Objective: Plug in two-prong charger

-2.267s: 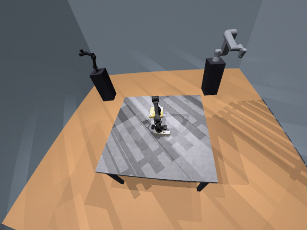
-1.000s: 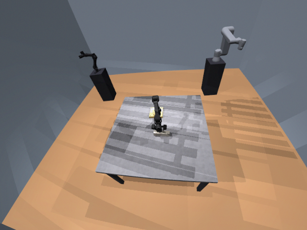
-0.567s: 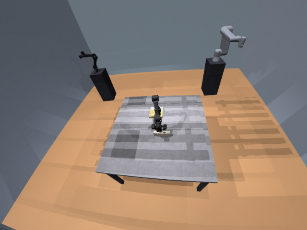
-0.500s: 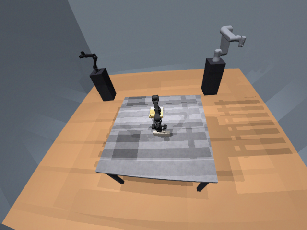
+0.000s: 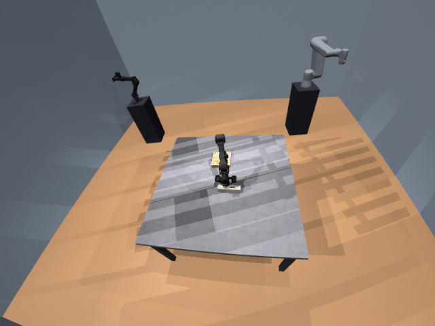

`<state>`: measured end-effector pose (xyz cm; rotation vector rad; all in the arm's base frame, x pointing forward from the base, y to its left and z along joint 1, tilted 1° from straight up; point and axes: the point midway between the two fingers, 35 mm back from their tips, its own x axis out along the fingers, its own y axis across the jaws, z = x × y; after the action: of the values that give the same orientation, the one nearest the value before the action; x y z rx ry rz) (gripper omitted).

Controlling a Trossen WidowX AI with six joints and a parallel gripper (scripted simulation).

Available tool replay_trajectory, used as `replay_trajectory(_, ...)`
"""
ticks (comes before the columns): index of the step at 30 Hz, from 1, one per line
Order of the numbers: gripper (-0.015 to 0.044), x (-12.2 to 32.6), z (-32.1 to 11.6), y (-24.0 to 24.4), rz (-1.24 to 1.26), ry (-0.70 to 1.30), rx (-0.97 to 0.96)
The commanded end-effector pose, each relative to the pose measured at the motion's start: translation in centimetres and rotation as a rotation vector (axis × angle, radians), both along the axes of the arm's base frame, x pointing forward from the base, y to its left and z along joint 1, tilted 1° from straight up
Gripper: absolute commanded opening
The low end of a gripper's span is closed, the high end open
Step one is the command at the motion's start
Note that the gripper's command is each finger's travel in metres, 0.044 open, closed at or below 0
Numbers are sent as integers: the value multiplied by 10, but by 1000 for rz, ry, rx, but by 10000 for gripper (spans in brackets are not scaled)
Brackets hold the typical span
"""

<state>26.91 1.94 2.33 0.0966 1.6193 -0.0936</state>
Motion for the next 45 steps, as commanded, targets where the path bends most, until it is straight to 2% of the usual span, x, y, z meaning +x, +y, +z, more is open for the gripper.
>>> replay_trajectory(1, 440, -6, 0, 0, -4, 0, -4)
replay_trajectory(41, 440, -55, -2, 7, -4, 4, -4)
replay_trajectory(45, 440, -44, 15, 6, 10, -130, -27)
